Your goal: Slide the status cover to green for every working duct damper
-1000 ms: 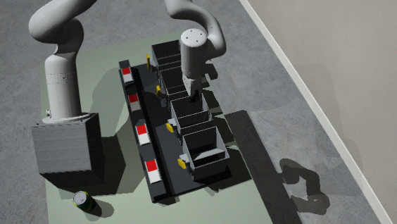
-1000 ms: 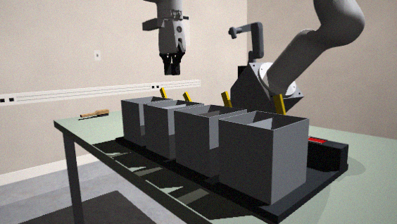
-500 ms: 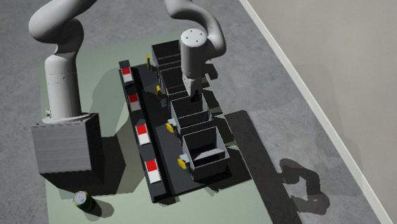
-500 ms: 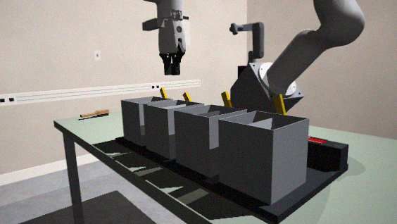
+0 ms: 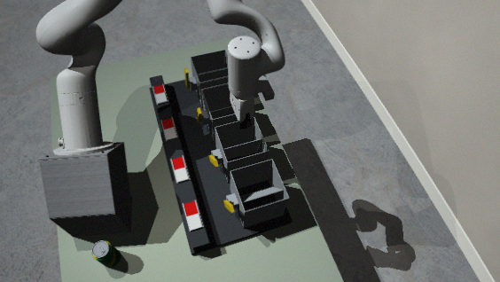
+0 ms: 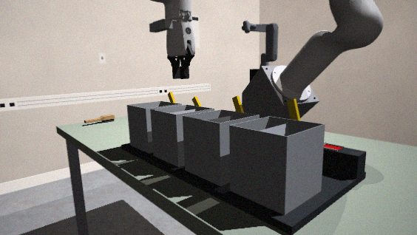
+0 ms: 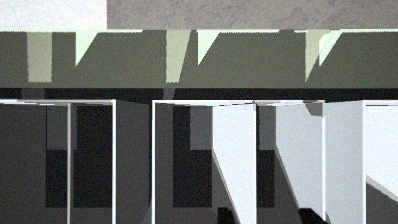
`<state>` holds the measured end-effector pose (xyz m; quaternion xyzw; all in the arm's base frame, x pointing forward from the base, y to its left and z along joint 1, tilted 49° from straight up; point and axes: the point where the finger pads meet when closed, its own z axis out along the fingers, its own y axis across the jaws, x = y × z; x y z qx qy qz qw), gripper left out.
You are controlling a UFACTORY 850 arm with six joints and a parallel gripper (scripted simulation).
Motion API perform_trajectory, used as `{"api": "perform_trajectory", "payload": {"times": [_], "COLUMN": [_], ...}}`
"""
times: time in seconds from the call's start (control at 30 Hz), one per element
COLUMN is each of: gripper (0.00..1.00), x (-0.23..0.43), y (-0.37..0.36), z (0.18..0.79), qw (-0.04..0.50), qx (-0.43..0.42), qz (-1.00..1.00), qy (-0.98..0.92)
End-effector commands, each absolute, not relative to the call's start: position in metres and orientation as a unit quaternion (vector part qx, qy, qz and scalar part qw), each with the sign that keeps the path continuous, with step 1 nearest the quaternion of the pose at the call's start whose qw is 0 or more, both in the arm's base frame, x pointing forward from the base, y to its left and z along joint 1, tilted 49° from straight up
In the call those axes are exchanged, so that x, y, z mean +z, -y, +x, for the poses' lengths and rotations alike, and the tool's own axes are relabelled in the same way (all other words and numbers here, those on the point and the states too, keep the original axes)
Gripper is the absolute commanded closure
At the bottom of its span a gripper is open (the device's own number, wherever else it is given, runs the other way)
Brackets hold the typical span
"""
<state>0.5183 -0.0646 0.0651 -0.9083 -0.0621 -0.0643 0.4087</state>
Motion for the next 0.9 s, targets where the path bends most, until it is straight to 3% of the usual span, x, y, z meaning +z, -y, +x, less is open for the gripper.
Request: {"api": "perform_trajectory", "payload": {"times": [0.0,0.73,0.87], "gripper": [0.61,0.61,0.61], "x": [0.066,0.066,0.100], "y": [0.065,0.065,0.037], "z": [0.519,0.519,0.518], "qw": [0.408,0.408,0.407], "qx": [-0.065,-0.065,-0.064], "qz": [-0.908,-0.908,-0.909], "qy": [0.062,0.062,0.062]}}
